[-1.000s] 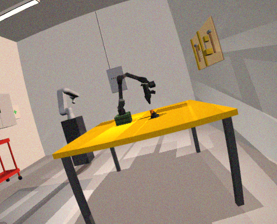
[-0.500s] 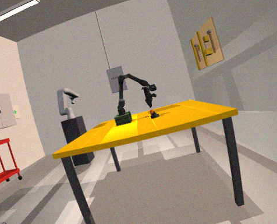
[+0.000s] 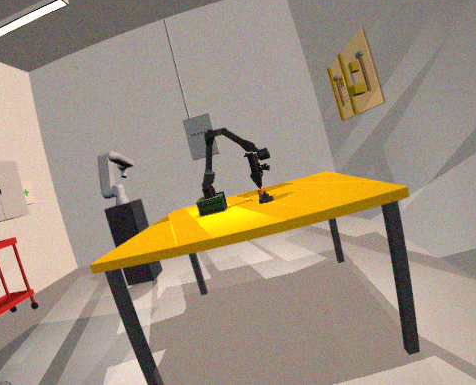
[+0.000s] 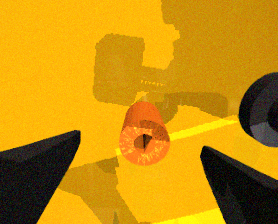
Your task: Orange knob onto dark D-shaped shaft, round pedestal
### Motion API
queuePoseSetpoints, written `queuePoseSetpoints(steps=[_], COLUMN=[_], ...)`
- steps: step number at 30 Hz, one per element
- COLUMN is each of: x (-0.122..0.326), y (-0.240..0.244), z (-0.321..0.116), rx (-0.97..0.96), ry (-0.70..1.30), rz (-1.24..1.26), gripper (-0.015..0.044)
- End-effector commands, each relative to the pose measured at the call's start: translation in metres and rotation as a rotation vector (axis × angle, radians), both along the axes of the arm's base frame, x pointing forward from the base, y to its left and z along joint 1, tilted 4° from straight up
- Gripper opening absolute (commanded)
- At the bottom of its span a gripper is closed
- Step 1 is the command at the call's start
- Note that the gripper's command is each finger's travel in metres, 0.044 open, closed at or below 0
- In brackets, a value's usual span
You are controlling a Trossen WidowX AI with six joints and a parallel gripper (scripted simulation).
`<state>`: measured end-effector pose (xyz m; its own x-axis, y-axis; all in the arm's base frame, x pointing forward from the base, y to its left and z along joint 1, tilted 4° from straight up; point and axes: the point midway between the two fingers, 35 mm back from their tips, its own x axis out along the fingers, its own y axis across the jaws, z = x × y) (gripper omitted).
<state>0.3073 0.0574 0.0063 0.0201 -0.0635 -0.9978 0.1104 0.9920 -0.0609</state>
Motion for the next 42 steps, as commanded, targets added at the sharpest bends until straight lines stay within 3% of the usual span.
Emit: queuePoseSetpoints(steps=[1,34,42], x=[-0.002,-0.004,-0.004], y=[-0.002,-0.006,-0.006], z=[-0.011,-0.061,-0.061], rx=[-0.007,-0.008,-0.008], ry=[0.012,0.013,0.013], rz=[-0.003,-0.003,-0.003], gripper=[0.0440,0.0440,0.0230])
